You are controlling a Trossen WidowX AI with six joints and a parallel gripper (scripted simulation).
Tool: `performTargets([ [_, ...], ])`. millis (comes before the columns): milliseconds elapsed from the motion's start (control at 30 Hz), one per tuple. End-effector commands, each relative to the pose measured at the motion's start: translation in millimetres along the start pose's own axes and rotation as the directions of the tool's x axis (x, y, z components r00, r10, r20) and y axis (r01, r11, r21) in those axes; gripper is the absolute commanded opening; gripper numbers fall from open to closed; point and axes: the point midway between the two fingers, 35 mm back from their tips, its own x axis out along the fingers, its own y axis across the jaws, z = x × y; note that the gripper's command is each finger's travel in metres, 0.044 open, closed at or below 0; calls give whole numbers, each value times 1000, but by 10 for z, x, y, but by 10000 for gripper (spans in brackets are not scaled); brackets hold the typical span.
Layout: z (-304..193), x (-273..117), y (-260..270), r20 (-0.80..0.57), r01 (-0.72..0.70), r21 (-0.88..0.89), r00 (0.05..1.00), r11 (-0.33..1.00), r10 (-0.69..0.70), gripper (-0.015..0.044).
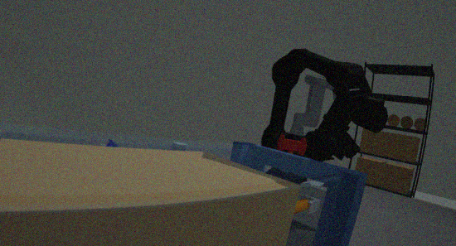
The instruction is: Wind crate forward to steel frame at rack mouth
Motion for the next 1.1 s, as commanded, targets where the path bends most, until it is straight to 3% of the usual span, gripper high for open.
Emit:
performTargets([
  [0,2,13,1,-4,1,-4,1000,1000,-1,0],
  [1067,16,48,1,-4,1,-4,1000,1000,-1,0],
])
